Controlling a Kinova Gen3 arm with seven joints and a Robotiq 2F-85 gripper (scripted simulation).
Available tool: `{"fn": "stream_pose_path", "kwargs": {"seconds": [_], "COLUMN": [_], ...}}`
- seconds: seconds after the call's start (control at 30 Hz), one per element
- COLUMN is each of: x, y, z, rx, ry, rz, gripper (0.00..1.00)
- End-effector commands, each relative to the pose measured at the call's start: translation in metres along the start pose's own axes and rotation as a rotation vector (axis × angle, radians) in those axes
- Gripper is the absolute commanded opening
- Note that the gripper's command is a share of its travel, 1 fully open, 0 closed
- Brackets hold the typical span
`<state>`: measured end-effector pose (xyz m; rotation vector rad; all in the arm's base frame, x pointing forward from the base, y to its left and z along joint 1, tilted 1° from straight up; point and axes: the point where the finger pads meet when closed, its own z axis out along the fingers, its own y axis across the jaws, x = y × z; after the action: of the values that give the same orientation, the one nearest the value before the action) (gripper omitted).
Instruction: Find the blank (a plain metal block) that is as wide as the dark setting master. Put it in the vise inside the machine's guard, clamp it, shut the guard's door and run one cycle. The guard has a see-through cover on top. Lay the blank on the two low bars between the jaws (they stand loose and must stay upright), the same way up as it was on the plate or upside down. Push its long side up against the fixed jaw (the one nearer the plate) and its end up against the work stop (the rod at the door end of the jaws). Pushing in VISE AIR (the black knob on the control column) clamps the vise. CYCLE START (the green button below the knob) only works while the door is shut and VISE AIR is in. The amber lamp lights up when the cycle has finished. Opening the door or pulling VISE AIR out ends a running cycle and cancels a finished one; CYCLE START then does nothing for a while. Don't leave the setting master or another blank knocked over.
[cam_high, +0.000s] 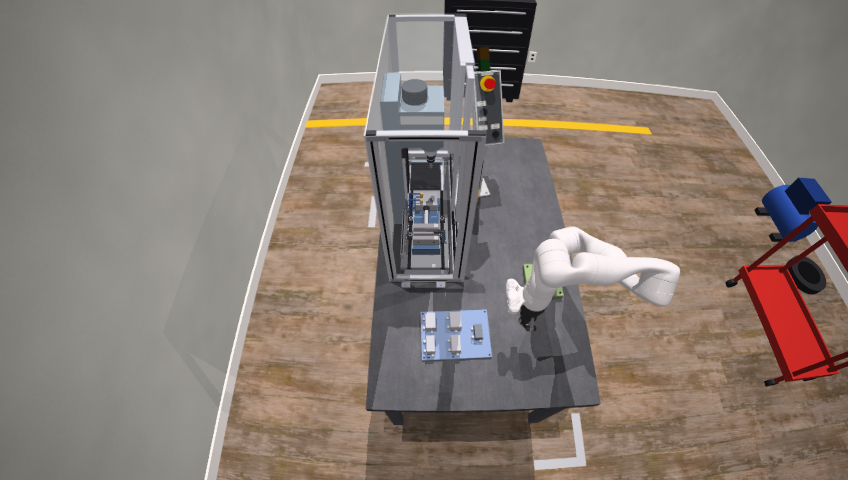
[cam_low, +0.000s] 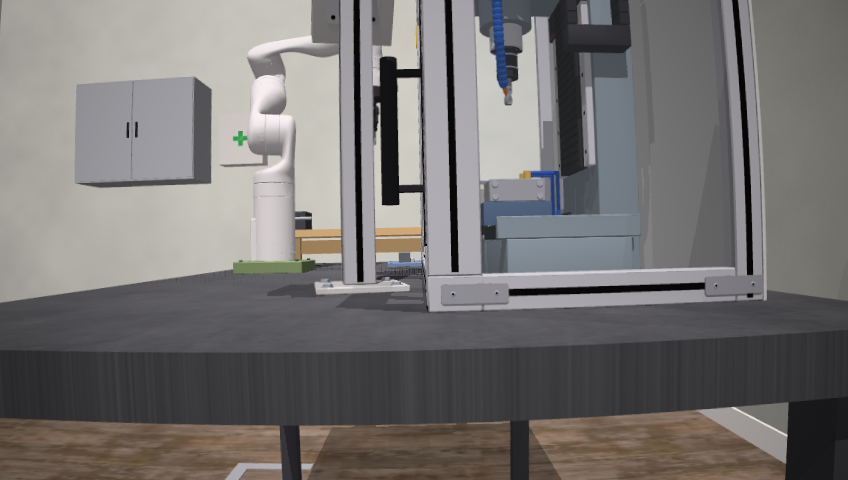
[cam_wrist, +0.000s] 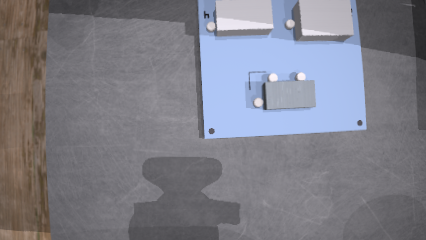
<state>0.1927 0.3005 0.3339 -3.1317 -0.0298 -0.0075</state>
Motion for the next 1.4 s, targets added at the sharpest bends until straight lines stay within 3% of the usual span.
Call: {"fn": "stream_pose_path", "kwargs": {"seconds": [0.0, 0.07, 0.23, 0.63, 0.67, 1.37], "x": [0.000, 0.000, 0.040, 0.040, 0.040, 0.040], "y": [0.000, 0.000, 0.000, 0.000, 0.000, 0.000], "z": [0.000, 0.000, 0.000, 0.000, -0.001, -0.001], "rx": [0.001, 0.001, 0.001, 0.001, 0.001, 0.001], "ry": [0.001, 0.001, 0.001, 0.001, 0.001, 0.001], "rz": [0.000, 0.000, 0.000, 0.000, 0.000, 0.000], "gripper": [0.10, 0.10, 0.10, 0.10, 1.00, 1.00]}}
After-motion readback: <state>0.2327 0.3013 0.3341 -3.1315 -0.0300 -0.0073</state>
